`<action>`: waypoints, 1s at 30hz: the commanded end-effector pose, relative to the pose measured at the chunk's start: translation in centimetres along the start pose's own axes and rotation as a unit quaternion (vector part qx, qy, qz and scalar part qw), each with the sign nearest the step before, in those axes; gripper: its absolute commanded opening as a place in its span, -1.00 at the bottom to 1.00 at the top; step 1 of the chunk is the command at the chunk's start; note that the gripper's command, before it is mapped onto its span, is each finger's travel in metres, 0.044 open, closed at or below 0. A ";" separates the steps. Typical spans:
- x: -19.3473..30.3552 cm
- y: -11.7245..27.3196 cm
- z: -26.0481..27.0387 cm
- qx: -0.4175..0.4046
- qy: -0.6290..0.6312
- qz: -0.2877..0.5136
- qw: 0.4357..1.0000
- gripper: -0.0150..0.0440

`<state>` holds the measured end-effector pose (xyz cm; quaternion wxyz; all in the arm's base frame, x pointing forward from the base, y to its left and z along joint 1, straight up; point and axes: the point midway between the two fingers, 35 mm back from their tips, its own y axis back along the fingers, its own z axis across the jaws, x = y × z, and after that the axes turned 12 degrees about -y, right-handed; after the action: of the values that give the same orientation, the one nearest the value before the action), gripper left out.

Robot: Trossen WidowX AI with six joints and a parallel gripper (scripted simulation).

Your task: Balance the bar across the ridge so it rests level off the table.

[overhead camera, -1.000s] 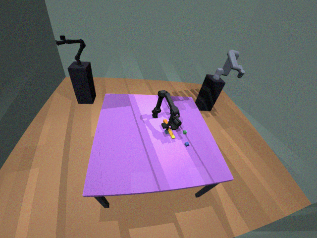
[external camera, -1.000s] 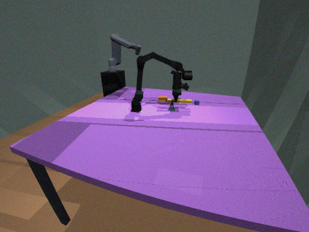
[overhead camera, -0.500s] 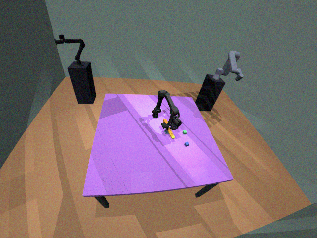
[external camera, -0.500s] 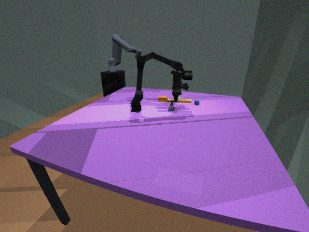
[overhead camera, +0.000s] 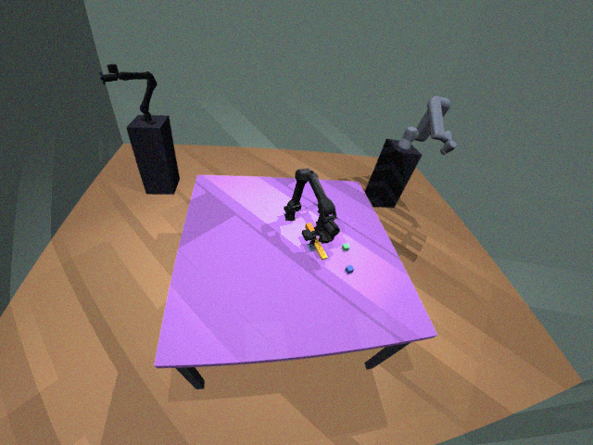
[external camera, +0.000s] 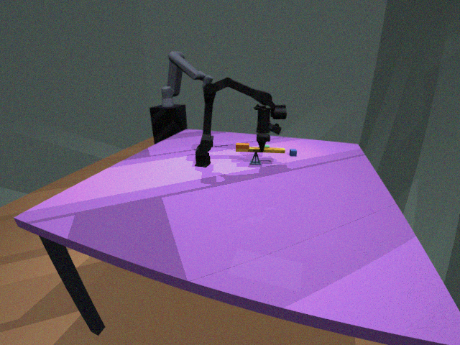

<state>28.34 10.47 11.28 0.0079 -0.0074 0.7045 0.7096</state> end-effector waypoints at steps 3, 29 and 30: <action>0.0 0.0 0.0 0.000 0.000 0.000 1.000 0.08; 0.0 0.0 0.0 0.000 0.000 0.000 1.000 0.14; 0.0 0.0 0.0 0.000 0.000 0.000 1.000 0.14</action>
<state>28.34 10.47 11.28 0.0079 -0.0074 0.7045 0.7096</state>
